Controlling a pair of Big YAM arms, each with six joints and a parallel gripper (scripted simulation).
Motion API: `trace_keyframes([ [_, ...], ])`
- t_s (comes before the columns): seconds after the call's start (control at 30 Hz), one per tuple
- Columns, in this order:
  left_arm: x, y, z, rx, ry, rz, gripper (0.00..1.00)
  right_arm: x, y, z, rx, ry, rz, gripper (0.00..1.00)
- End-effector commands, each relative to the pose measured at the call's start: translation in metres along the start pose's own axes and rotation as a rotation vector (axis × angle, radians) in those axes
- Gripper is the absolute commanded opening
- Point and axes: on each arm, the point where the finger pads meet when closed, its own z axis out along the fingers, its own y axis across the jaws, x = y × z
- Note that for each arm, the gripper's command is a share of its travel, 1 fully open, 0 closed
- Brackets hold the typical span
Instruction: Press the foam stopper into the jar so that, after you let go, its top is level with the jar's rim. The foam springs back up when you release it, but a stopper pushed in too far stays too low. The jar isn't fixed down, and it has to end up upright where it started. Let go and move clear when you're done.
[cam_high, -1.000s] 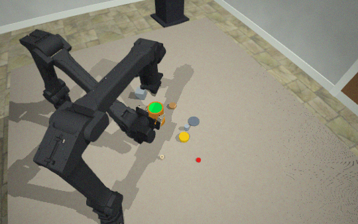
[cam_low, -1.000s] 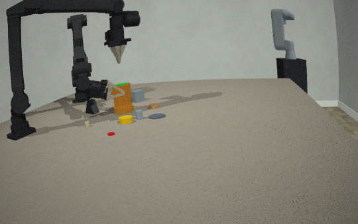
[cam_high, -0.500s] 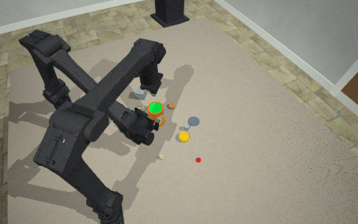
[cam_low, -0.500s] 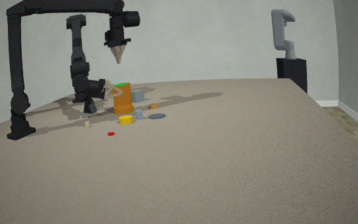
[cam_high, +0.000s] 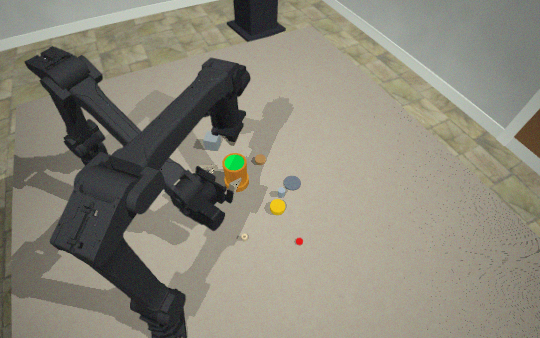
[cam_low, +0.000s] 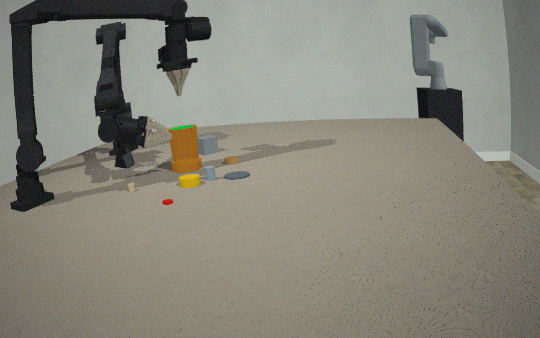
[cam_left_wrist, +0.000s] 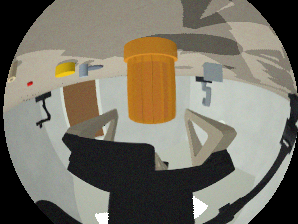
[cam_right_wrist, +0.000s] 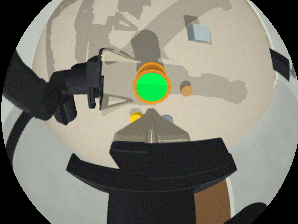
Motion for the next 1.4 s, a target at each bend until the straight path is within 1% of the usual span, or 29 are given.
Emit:
trace_keyframes([
  [0.0, 0.0, 0.014, -0.015, -0.004, -0.003, -0.054, 0.98, 0.002, -0.004, 0.011, -0.016, -0.003, 0.01, 0.0],
  [0.17, -0.001, 0.014, -0.029, -0.002, -0.003, -0.052, 0.98, 0.002, -0.004, 0.011, -0.016, -0.003, 0.01, 0.0],
  [0.3, -0.001, 0.012, -0.027, 0.01, -0.003, -0.053, 0.98, 0.002, -0.004, 0.011, -0.016, -0.003, 0.01, 0.0],
  [0.37, -0.002, 0.014, -0.038, 0.001, -0.002, -0.05, 0.98, 0.002, -0.004, 0.011, -0.016, -0.003, 0.01, 0.0],
  [0.57, -0.004, 0.013, -0.052, 0.003, -0.002, -0.046, 0.98, 0.002, -0.004, 0.011, -0.016, -0.003, 0.01, 0.0],
  [0.67, -0.004, 0.013, -0.062, 0.003, -0.001, -0.046, 0.98, 0.002, -0.004, 0.011, -0.016, -0.003, 0.01, 0.0],
  [0.83, -0.004, 0.012, -0.066, 0.009, -0.001, -0.048, 0.98, 0.002, -0.004, 0.011, -0.016, -0.003, 0.01, 0.0],
  [0.87, -0.004, 0.012, -0.071, 0.007, 0.0, -0.046, 0.98, 0.002, -0.004, 0.011, -0.016, -0.003, 0.01, 0.0],
  [0.9, -0.004, 0.012, -0.068, 0.011, 0.0, -0.047, 0.98, 0.002, -0.004, 0.011, -0.016, -0.003, 0.01, 0.0],
  [1.0, -0.005, 0.012, -0.081, 0.006, 0.0, -0.044, 0.98, 0.002, -0.004, 0.011, -0.016, -0.003, 0.01, 0.0],
  [1.13, -0.005, 0.012, -0.08, 0.008, 0.0, -0.044, 0.98, 0.002, -0.004, 0.011, -0.016, -0.003, 0.01, 0.0],
  [1.17, 0.0, 0.01, -0.07, 0.027, -0.002, -0.056, 0.98, 0.008, -0.006, 0.01, -0.006, -0.001, 0.032, 0.0],
  [1.23, -0.001, 0.006, -0.067, 0.034, -0.005, -0.063, 0.98, 0.009, -0.006, 0.01, -0.002, -0.001, 0.046, 0.0],
  [1.27, -0.007, 0.002, -0.062, 0.035, -0.01, -0.073, 0.98, 0.011, -0.005, 0.002, 0.019, 0.0, 0.055, 0.0],
  [1.3, -0.007, -0.001, -0.06, 0.04, -0.013, -0.079, 0.98, 0.012, -0.004, -0.007, 0.043, 0.0, 0.065, 0.0],
  [1.37, -0.007, -0.001, -0.06, 0.04, -0.013, -0.079, 0.98, 0.012, -0.004, -0.007, 0.043, 0.0, 0.065, 0.0],
])
